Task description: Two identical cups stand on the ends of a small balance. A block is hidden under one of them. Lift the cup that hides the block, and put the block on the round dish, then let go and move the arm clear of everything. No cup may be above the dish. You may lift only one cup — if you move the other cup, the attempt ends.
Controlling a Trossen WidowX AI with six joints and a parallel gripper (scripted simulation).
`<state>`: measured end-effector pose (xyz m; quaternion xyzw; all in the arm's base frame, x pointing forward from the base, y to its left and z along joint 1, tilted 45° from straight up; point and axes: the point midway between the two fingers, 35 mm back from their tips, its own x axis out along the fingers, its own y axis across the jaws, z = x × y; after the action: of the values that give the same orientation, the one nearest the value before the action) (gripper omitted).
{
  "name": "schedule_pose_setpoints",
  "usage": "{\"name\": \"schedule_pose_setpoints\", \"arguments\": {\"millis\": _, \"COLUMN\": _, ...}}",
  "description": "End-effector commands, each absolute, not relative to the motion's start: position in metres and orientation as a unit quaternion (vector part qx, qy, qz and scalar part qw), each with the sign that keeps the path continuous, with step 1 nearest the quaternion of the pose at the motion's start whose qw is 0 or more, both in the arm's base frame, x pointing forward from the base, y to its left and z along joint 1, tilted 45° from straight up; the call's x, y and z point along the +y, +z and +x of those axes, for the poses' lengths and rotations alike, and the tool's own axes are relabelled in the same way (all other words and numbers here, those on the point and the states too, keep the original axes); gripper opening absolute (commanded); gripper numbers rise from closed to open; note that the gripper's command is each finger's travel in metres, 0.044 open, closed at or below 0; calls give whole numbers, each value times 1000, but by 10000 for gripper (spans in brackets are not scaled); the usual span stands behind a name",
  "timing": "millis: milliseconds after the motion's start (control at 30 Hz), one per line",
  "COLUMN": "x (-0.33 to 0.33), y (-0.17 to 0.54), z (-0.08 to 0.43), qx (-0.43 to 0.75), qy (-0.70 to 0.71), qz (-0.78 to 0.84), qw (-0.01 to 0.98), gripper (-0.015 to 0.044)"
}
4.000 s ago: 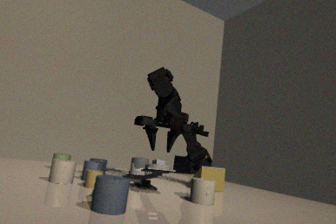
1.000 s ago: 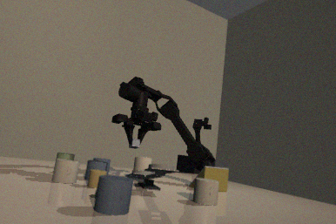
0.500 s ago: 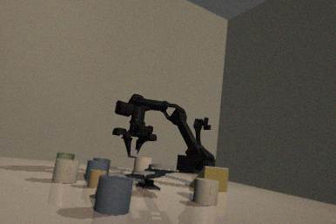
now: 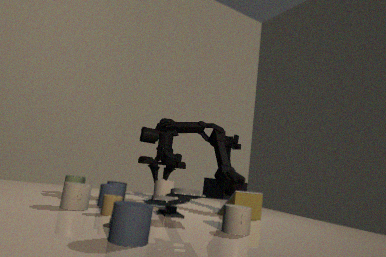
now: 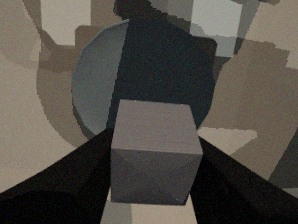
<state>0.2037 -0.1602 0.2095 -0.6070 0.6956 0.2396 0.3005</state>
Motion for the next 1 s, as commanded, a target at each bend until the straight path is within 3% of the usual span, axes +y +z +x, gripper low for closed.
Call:
{"name": "schedule_pose_setpoints", "arguments": {"millis": 0, "x": -166, "y": 205, "z": 200, "qx": 696, "qy": 239, "qz": -608, "qw": 299, "gripper": 0}}
{"name": "schedule_pose_setpoints", "arguments": {"millis": 900, "x": -202, "y": 169, "z": 195, "qx": 696, "qy": 237, "qz": -609, "qw": 298, "gripper": 0}}
{"name": "schedule_pose_setpoints", "arguments": {"millis": 967, "x": -201, "y": 172, "z": 196, "qx": 697, "qy": 236, "qz": -608, "qw": 298, "gripper": 53}}
